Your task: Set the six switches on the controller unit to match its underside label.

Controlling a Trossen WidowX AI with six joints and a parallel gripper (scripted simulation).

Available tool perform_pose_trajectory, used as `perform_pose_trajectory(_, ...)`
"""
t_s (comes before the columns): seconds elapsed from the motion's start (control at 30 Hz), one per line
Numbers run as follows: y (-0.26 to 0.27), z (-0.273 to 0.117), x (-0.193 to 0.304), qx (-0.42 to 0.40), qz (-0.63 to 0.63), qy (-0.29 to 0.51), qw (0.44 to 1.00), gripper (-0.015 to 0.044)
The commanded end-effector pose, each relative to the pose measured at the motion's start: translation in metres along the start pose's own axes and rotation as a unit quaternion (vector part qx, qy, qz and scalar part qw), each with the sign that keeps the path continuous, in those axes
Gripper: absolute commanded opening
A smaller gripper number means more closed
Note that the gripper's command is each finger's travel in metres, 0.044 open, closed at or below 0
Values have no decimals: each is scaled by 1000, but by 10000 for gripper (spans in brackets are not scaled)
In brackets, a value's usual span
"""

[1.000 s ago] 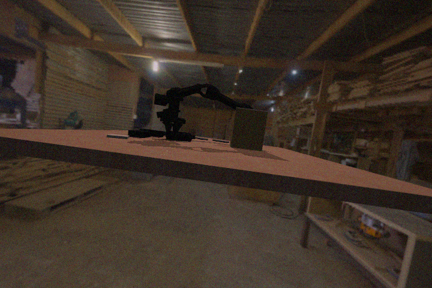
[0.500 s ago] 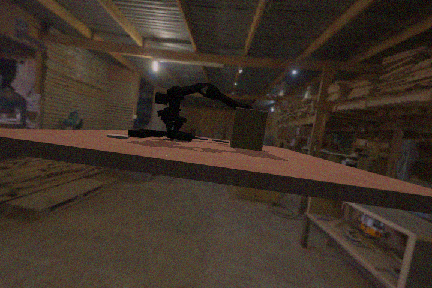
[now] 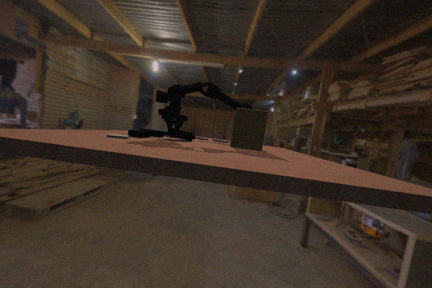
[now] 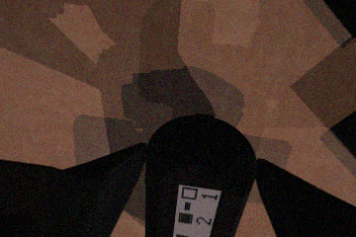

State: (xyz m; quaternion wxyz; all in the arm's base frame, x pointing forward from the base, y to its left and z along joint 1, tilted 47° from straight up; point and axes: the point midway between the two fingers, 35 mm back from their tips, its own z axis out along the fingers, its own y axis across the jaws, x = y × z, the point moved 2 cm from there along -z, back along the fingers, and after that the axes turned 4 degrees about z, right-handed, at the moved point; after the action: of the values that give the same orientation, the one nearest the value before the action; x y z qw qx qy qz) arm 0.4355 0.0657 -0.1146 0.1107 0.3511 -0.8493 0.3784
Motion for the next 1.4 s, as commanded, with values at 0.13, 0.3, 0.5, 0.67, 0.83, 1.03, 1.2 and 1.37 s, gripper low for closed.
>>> perform_pose_trajectory(0.13,-1,-10,3,0,1,-2,1000,336)
perform_pose_trajectory(0.3,-1,-14,5,0,1,-2,1000,336)
perform_pose_trajectory(0.5,-1,-18,7,0,1,-2,1000,336)
perform_pose_trajectory(0.67,-1,-21,9,0,1,-2,1000,336)
perform_pose_trajectory(0.83,-1,-25,11,0,1,-2,1000,336)
perform_pose_trajectory(1.03,-1,-29,14,0,1,-2,1000,336)
perform_pose_trajectory(1.2,-2,-32,16,0,1,-2,1000,336)
perform_pose_trajectory(1.37,-2,-35,19,-1,0,-2,1000,336)
